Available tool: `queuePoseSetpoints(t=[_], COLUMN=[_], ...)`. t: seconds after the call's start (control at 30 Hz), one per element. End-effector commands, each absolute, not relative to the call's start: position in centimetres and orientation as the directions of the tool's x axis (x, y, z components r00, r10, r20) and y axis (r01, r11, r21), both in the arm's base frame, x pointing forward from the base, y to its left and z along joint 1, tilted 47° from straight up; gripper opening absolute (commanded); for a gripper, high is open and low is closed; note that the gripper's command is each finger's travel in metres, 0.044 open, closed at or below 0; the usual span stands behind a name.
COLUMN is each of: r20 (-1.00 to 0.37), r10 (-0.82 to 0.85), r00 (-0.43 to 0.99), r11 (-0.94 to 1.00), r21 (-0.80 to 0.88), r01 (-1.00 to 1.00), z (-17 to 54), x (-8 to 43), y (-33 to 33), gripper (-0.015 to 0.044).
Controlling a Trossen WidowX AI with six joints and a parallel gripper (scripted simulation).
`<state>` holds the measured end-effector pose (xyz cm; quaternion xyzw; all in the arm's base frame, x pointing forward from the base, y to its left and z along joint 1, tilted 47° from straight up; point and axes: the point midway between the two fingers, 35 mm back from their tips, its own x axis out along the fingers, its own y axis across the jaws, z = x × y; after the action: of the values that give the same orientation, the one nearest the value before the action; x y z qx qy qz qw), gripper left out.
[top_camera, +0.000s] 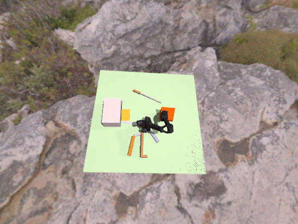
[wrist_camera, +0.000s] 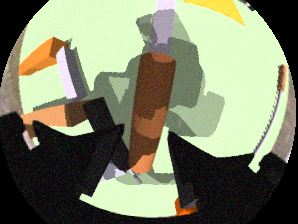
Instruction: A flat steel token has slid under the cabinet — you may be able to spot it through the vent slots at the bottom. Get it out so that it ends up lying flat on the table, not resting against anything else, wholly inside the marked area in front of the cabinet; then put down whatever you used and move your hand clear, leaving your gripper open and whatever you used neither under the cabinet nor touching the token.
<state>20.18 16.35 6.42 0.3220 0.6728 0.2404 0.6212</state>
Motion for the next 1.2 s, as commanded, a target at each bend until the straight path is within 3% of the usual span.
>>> queuePoseSetpoints(t=[0.0, 0.13, 0.93, 1.07, 1.17], r20=[-0.678, -0.678, -0.681, -0.681, -0.681], r10=[0.734, 0.734, 0.732, 0.732, 0.732], r00=[-0.037, -0.037, -0.021, -0.021, -0.022], r11=[0.677, 0.677, 0.677, 0.677, 0.677], r21=[0.725, 0.725, 0.724, 0.724, 0.724], r01=[0.131, 0.131, 0.134, 0.134, 0.134], z=[6.35, 6.35, 6.42, 6.42, 6.42], x=[19.76, 19.76, 20.17, 20.17, 20.19], y=[16.68, 16.68, 16.35, 16.35, 16.35], gripper=[0.027, 0.027, 0.0109, 0.0004, 0.0])
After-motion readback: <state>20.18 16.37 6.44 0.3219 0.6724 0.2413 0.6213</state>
